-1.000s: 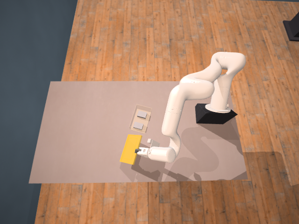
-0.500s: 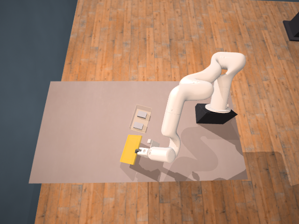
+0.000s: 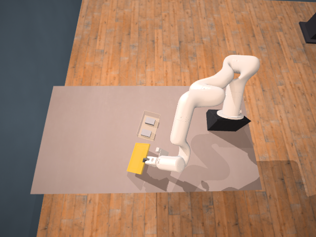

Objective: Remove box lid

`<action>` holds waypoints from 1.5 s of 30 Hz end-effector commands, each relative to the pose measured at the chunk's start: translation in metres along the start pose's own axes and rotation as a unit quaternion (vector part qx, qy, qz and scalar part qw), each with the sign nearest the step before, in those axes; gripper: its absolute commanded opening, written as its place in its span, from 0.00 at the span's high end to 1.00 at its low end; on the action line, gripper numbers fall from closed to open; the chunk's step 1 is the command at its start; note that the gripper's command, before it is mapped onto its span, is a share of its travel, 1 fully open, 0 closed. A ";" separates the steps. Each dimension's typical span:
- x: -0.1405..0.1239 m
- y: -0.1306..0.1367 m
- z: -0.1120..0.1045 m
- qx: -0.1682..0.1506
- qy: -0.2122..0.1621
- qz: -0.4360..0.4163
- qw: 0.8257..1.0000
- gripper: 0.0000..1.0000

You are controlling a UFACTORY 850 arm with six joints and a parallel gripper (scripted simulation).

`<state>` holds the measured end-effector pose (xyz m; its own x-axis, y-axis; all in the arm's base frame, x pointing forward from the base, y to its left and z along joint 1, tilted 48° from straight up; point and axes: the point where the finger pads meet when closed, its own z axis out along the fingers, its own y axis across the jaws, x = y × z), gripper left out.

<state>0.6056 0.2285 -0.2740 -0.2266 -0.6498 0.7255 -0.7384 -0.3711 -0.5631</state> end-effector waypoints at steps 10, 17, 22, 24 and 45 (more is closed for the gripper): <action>0.000 0.005 0.007 0.001 0.000 0.001 1.000 1.00; 0.000 0.011 0.014 0.001 0.000 0.001 1.000 1.00; 0.000 0.011 0.015 0.001 0.000 0.001 1.000 1.00; 0.000 0.011 0.015 0.001 0.000 0.001 1.000 1.00; 0.000 0.021 0.025 0.003 0.000 0.001 1.000 1.00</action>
<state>0.6057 0.2032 -0.2966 -0.2265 -0.6497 0.7257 -0.7384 -0.3713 -0.5629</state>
